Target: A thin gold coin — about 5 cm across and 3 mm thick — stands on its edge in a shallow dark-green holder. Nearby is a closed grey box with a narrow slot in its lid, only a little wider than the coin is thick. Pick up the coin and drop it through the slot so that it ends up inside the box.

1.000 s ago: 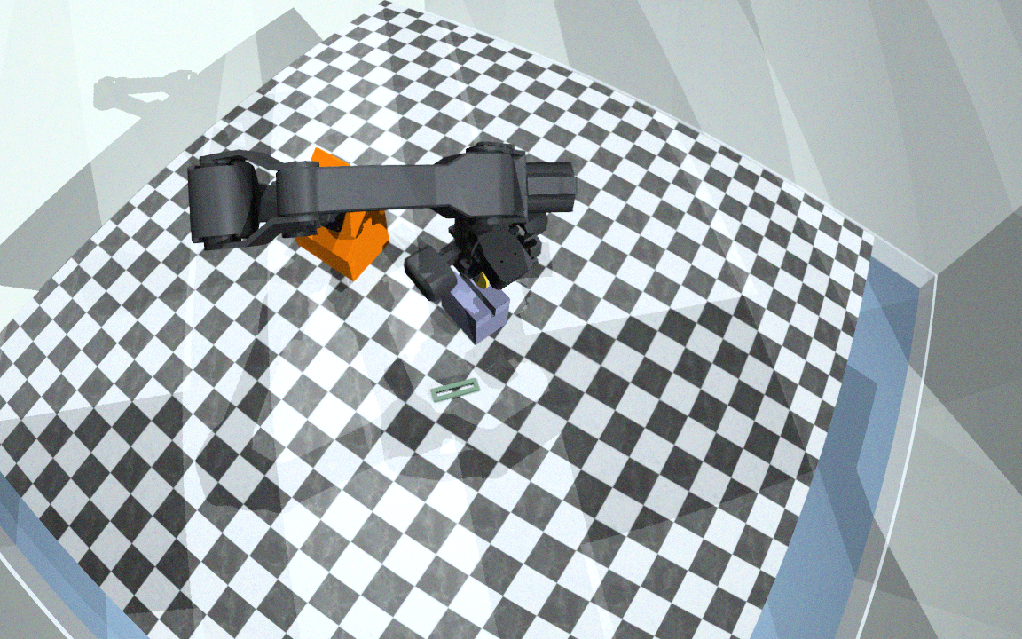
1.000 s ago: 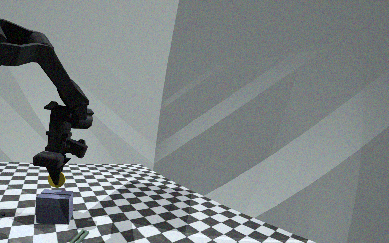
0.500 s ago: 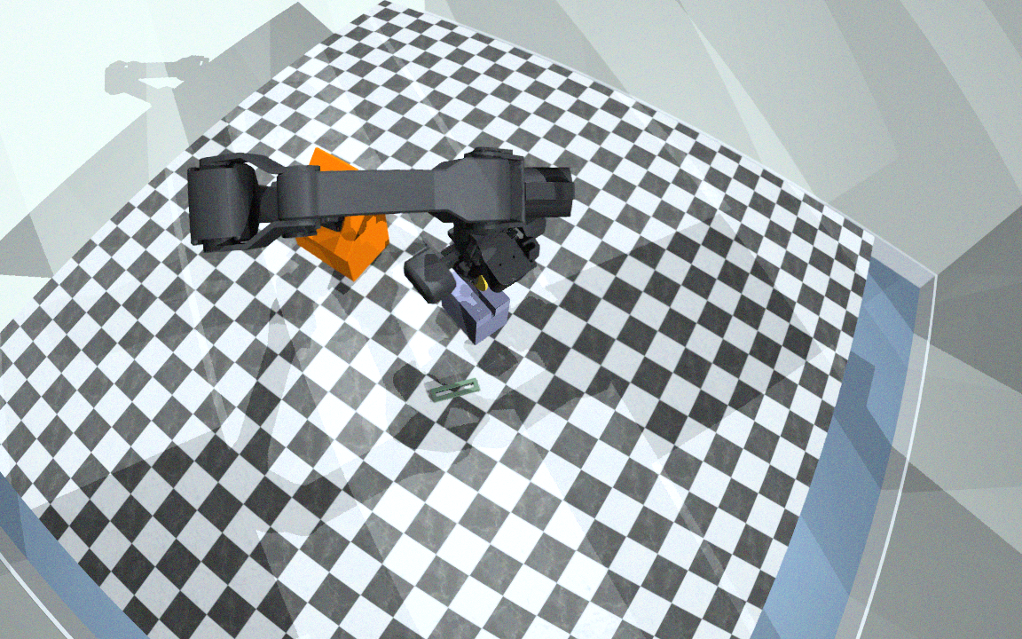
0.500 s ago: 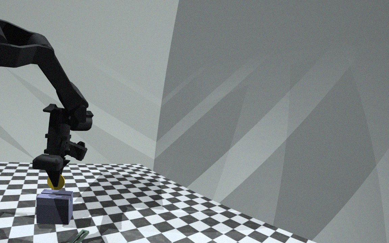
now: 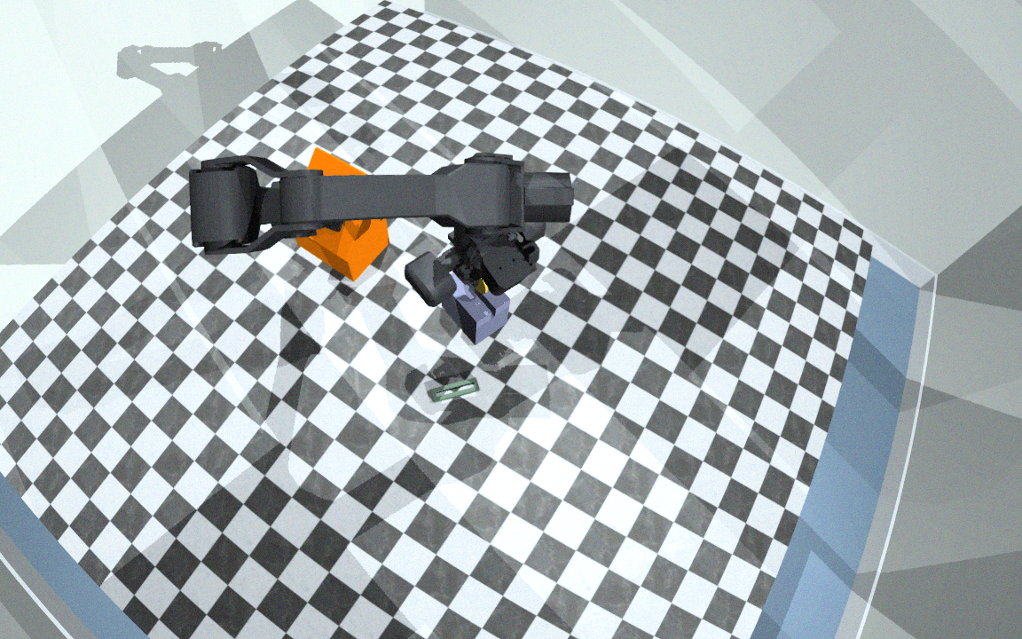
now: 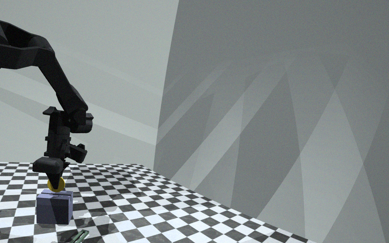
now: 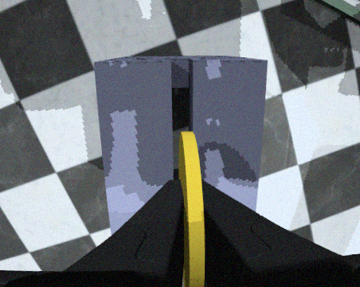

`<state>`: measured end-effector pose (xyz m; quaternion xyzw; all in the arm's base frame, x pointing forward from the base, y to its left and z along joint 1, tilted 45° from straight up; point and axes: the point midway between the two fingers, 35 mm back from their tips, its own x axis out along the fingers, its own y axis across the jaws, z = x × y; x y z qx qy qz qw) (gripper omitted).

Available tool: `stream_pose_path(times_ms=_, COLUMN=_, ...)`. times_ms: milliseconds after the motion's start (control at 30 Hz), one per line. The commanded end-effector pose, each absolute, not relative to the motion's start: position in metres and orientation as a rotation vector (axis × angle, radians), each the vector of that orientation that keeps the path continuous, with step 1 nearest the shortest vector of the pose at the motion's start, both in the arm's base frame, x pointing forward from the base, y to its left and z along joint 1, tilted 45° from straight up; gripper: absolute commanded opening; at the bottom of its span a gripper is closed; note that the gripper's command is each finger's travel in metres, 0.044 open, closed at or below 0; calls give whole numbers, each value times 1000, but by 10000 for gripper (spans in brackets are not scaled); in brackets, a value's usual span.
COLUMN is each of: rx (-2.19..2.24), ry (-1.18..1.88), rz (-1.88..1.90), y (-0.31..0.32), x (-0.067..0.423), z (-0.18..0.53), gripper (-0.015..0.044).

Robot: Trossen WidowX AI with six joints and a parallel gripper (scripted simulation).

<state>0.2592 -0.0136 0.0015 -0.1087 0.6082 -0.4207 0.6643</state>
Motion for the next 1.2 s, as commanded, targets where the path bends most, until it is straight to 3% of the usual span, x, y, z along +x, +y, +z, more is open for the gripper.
stream_pose_path(times_ms=0, rx=-253, ry=1374, rz=-950, y=-16, x=259, z=0, gripper=0)
stream_pose_path(times_ms=200, rx=-254, ry=1374, rz=-950, y=-18, x=258, z=-2, gripper=0)
stream_pose_path(times_ms=400, rx=-246, ry=1374, rz=-950, y=-16, x=259, z=-1, gripper=158)
stream_pose_path(times_ms=700, rx=-246, ry=1374, rz=-950, y=-16, x=259, z=-1, gripper=161)
stream_pose_path(times_ms=1033, rx=-249, ry=1377, rz=-945, y=12, x=261, z=28, gripper=423)
stream_pose_path(times_ms=1167, rx=-256, ry=1373, rz=-949, y=26, x=261, z=44, gripper=440)
